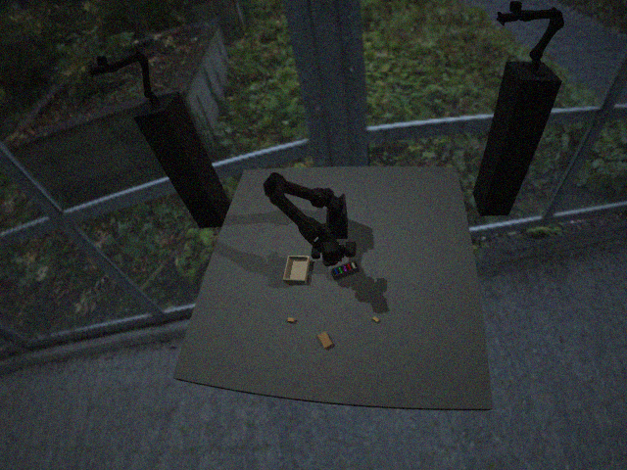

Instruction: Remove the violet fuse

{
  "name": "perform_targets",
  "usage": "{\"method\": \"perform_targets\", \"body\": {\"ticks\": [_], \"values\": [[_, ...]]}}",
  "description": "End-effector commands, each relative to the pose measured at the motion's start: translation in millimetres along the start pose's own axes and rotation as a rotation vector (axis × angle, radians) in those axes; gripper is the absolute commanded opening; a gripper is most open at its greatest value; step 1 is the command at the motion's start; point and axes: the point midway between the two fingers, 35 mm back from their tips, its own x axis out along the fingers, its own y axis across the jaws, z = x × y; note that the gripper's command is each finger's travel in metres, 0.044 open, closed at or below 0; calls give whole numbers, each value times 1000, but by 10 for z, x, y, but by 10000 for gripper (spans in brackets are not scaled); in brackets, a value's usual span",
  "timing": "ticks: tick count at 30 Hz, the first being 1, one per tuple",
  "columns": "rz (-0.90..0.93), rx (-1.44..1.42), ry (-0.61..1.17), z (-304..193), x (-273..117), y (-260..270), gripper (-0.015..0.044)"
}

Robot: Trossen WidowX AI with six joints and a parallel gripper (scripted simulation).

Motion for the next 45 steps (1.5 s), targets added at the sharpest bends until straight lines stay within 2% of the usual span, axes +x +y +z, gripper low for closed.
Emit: {"method": "perform_targets", "body": {"ticks": [1, 17, 45], "values": [[-190, -476, 20, 62, 140, 257, 74], [-190, -476, 20, 70, 158, 265, 74], [-191, -476, 20, 80, 426, 217, 74]]}}
